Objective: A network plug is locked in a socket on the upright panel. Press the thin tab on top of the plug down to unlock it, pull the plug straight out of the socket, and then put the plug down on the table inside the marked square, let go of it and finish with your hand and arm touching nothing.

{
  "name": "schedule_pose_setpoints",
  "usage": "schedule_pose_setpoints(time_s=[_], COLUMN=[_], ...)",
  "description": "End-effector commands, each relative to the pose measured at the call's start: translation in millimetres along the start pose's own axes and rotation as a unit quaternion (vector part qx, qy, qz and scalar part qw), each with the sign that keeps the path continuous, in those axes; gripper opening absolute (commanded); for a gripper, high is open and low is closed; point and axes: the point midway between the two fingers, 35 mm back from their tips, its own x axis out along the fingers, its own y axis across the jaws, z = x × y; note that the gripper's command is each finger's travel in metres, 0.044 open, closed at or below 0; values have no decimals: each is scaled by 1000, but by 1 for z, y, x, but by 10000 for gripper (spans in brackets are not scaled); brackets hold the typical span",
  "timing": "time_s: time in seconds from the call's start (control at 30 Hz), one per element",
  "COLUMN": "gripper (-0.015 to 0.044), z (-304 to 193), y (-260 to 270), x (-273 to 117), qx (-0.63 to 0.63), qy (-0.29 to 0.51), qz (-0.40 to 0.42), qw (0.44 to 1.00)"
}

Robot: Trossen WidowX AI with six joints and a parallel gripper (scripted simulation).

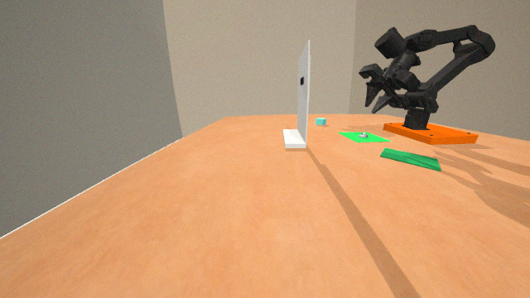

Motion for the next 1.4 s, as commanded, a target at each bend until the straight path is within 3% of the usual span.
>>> schedule_pose_setpoints(time_s=[0.0, 0.83, 1.37], gripper=[156, 156, 156], z=[1, 0, 0], y=[-6, -15, -44], x=[-7, -29, -66], qx=[-3, 0, -1], qy=[-2, 0, -1], qz=[-6, 0, -2], qw=[1000, 1000, 1000])
